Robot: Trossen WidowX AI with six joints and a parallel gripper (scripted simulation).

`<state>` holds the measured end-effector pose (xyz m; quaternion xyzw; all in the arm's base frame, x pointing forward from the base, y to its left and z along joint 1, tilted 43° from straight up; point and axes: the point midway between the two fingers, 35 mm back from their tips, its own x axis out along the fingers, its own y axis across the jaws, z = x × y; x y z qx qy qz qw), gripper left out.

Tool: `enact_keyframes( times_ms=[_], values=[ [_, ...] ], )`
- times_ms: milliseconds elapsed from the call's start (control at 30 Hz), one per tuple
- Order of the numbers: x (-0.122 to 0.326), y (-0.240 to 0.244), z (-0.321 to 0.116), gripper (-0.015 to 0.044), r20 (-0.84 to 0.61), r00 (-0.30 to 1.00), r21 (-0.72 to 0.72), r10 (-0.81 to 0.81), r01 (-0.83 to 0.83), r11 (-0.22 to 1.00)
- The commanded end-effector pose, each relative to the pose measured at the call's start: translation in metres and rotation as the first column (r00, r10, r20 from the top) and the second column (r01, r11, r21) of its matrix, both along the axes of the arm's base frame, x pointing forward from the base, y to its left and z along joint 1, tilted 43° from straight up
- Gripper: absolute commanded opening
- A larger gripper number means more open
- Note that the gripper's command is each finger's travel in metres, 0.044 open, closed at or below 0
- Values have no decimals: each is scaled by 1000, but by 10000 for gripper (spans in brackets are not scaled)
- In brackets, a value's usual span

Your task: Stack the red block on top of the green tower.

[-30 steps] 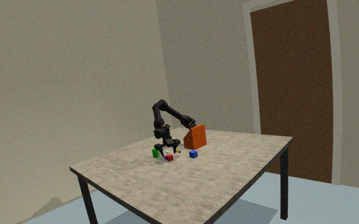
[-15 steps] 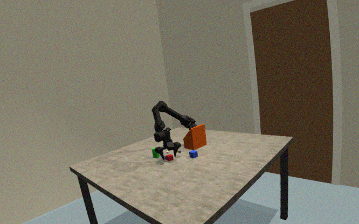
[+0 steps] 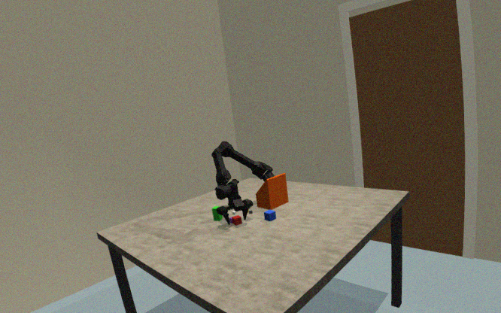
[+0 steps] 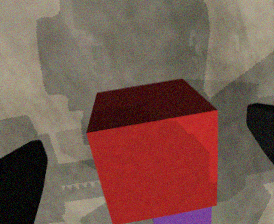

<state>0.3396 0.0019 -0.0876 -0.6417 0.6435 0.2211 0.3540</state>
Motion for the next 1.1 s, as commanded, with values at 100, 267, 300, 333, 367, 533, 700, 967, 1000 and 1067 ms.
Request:
enact_keyframes(
  times_ms=[100,267,300,333,367,533,700,967,1000,1067],
  values=[
    [0,0,0,335,-3,1000,-3,6,-6,1000],
    [0,0,0,204,-3,1000,-3,6,-6,1000],
    [0,0,0,177,-3,1000,-3,6,-6,1000],
    [0,0,0,151,-3,1000,-3,6,-6,1000],
    [0,0,0,145,-3,1000,-3,6,-6,1000],
    [0,0,0,111,-3,1000,-3,6,-6,1000],
    [0,7,7,0,-3,1000,-2,6,-6,1000],
    [-3,31,34,0,-3,1000,0,6,-6,1000],
    [-4,34,37,0,-3,1000,0,6,-6,1000],
    [-4,41,44,0,-3,1000,0,6,-6,1000]
  ],
)
